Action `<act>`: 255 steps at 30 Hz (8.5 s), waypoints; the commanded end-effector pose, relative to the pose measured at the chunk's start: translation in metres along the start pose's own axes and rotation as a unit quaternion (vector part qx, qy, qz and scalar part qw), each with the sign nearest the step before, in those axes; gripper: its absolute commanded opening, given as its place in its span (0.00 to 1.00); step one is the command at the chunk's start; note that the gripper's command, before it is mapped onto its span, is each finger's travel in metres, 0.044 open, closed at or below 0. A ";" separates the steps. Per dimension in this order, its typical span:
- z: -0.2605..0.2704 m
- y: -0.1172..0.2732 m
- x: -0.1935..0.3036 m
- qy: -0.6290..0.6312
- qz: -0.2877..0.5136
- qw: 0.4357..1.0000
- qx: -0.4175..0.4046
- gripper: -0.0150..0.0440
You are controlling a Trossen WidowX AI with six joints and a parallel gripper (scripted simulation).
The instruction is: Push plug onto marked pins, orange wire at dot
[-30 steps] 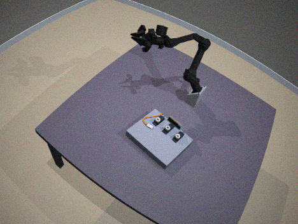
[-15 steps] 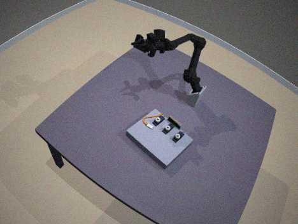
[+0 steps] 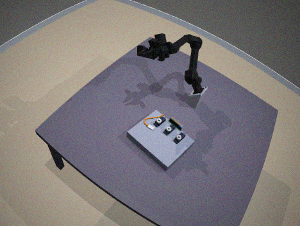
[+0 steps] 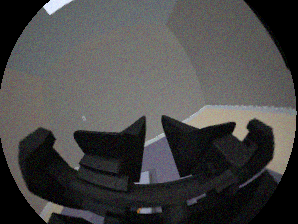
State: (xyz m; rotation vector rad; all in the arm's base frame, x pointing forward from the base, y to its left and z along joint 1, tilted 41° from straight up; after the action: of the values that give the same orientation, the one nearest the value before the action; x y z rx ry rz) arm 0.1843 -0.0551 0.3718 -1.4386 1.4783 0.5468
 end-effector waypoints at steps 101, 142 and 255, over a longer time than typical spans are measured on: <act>0.152 -0.141 0.215 0.559 0.515 0.334 -0.557 0.45; 0.147 -0.135 0.263 0.571 0.503 0.266 -0.592 0.25; 0.265 0.035 0.238 0.147 0.779 0.610 0.020 0.25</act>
State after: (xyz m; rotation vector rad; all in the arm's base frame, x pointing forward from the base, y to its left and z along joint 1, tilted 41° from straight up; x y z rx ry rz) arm 0.2729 0.0573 0.0442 0.2751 2.7603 1.2693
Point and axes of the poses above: the point midway between the two fingers, 35 mm back from their tips, its own y axis back along the fingers, its own z axis across the jaws, x = y × z, the point moved 10 cm from there along y, back along the fingers, and after that the axes turned 7 degrees about y, right-handed, at the moved point
